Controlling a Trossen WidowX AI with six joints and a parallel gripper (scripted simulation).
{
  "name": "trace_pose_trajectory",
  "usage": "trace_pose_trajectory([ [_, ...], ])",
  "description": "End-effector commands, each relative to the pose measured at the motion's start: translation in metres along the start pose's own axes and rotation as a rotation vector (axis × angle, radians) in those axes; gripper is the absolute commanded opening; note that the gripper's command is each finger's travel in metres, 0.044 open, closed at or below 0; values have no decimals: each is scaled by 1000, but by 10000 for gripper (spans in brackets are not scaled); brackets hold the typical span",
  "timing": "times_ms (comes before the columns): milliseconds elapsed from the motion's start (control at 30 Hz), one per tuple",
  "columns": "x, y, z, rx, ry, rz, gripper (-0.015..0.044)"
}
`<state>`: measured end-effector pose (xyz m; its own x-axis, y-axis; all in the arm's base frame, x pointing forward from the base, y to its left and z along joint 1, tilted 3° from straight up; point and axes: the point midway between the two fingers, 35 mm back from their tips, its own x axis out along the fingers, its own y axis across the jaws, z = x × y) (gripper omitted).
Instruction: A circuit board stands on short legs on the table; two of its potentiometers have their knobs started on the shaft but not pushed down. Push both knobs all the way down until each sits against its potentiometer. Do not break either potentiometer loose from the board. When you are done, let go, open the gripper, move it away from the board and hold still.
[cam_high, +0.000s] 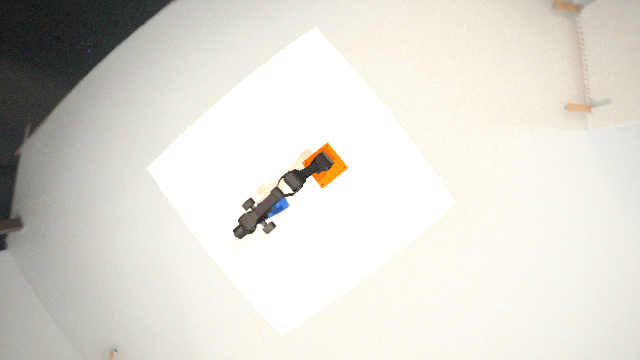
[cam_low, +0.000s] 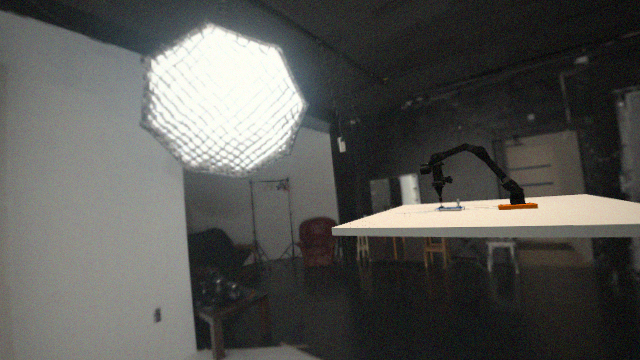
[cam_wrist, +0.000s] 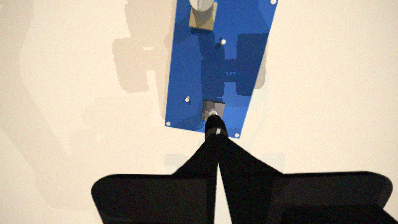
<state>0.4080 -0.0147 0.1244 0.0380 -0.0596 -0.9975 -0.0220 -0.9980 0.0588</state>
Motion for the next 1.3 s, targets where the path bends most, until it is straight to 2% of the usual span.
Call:
trace_pose_trajectory([
  [0,1,0,0,-5,3,-3,0],
  [1267,9,0,0,-4,3,-3,0],
])
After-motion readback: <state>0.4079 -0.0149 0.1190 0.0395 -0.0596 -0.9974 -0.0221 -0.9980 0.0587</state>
